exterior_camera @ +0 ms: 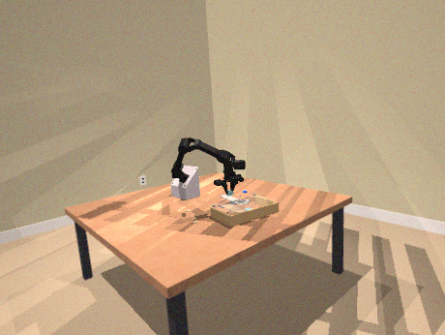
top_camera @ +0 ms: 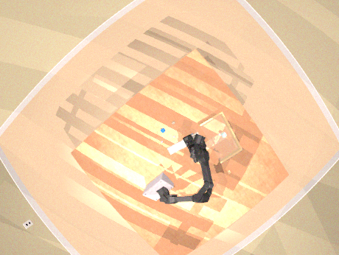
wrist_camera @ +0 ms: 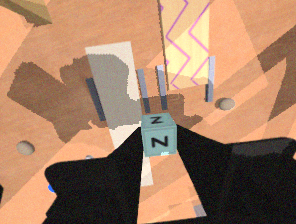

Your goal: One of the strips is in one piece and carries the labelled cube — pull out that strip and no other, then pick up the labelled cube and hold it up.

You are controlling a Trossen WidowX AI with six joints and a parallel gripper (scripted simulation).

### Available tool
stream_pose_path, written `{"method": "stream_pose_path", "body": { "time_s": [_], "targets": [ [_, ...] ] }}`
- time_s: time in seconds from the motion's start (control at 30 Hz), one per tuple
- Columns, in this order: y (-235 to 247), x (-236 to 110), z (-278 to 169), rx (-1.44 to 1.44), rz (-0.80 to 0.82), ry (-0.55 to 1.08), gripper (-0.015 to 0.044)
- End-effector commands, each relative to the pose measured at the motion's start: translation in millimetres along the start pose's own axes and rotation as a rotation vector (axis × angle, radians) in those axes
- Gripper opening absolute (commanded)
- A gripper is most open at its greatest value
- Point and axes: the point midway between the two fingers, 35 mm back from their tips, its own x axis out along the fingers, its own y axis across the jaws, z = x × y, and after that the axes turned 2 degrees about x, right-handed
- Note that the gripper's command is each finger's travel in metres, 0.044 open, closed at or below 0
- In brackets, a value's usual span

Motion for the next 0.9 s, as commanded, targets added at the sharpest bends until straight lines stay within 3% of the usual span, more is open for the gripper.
{"method": "stream_pose_path", "body": {
  "time_s": [0.0, 0.57, 0.73, 0.87],
  "targets": [
    [-5.0, -3.0, -7.8, 0.01, 0.009, -0.005, 0.0],
    [-30.5, -1.8, -50.6, 0.007, 0.008, -0.003, 0.0],
    [-30.2, -32.2, -50.5, 0.007, 0.009, -0.002, 0.0],
    [-30.5, -36.8, -50.7, 0.007, 0.009, -0.002, 0.0]
  ]
}}
